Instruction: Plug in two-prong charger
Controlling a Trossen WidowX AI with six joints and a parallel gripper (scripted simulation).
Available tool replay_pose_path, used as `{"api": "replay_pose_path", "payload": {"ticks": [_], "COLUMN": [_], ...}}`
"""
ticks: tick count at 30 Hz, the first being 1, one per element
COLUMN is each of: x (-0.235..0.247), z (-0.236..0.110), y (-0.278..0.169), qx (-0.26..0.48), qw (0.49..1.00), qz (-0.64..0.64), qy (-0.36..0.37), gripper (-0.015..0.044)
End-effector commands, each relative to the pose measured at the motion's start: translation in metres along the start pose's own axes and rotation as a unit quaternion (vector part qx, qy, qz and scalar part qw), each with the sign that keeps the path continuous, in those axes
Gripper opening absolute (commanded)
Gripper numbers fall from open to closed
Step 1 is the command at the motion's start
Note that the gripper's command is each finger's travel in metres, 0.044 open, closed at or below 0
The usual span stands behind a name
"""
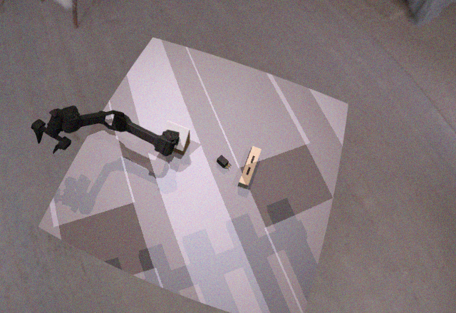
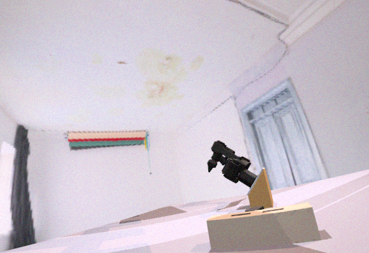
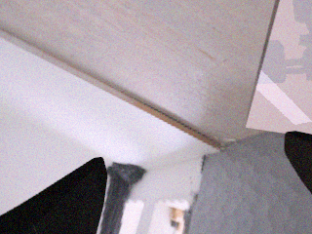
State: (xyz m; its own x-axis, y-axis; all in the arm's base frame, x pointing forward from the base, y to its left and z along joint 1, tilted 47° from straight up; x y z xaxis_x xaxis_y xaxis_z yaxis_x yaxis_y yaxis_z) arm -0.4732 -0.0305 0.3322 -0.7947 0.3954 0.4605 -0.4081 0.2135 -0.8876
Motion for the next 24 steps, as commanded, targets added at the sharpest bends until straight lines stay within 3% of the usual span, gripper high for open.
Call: {"api": "replay_pose_path", "payload": {"ticks": [1, 9, 24], "x": [0.000, 0.008, 0.000], "z": [0.000, 0.001, -0.004], "y": [-0.001, -0.041, -0.163], "qx": [0.000, 0.009, 0.063], "qw": [1.000, 0.999, 0.978], "qz": [-0.001, -0.036, -0.167], "qy": [0.001, 0.035, 0.111], "gripper": [0.0426, 0.0440, 0.0440]}}
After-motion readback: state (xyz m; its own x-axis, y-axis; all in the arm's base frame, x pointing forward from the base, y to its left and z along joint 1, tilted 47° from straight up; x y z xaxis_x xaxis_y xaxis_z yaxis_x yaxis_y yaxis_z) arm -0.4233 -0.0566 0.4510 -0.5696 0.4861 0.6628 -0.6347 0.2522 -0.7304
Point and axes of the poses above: the point midway between the two fingers, 35 mm back from their tips, its own z axis out along the fingers, its own x axis across the jaws, y = z × x, the point moved 1 cm from there along -z, back along the fingers, and after that the axes turned 13 degrees about -z, right-handed, at the moved point
